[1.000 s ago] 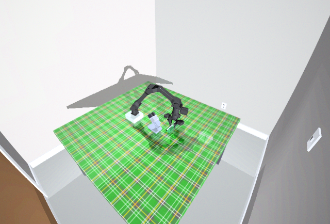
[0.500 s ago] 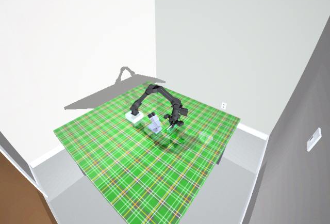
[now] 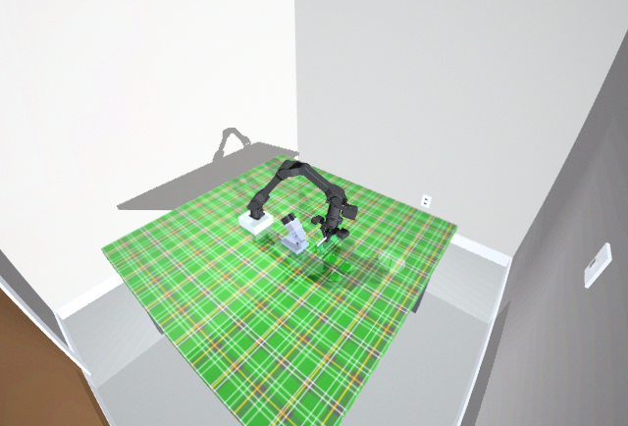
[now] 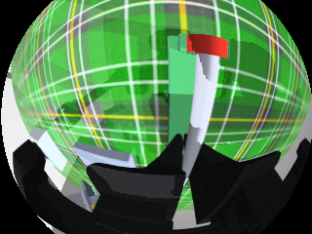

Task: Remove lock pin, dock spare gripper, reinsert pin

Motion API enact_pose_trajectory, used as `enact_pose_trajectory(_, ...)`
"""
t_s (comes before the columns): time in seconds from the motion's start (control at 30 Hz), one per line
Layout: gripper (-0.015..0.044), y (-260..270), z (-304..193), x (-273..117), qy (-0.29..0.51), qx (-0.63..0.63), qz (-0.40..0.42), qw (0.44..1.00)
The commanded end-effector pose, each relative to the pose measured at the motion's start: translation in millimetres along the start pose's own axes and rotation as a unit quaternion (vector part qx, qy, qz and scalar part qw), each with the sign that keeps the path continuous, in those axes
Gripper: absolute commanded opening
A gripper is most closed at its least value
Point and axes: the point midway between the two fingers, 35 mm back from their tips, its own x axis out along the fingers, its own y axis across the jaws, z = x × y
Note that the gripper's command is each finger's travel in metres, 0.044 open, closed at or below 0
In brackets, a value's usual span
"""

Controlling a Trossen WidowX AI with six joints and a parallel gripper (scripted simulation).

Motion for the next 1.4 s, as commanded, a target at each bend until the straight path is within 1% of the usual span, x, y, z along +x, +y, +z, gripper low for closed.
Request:
enact_pose_trajectory(0.0, 0.0000, -4, -2, -15, -0.005, 0.004, -0.009, 1.000)
enact_pose_trajectory(0.5, 0.0000, -2, -15, -60, -0.005, 0.004, -0.009, 1.000)
enact_pose_trajectory(0.57, 0.0000, -2, -15, -60, -0.005, 0.004, -0.009, 1.000)
enact_pose_trajectory(0.6, 0.0007, 0, -15, -54, -0.002, 0.001, -0.004, 1.000)
enact_pose_trajectory(0.67, 0.0000, 0, -15, -54, -0.002, 0.001, -0.004, 1.000)
enact_pose_trajectory(0.93, 0.0000, -1, -14, -54, -0.004, 0.022, 0.002, 1.000)
enact_pose_trajectory(0.97, 0.0007, 1, -15, -53, -0.001, 0.010, 0.000, 1.000)
enact_pose_trajectory(1.0, 0.0000, 2, -14, -54, -0.001, 0.010, 0.000, 1.000)
enact_pose_trajectory(1.37, 0.0000, 35, -9, -67, -0.003, 0.016, 0.003, 1.000)
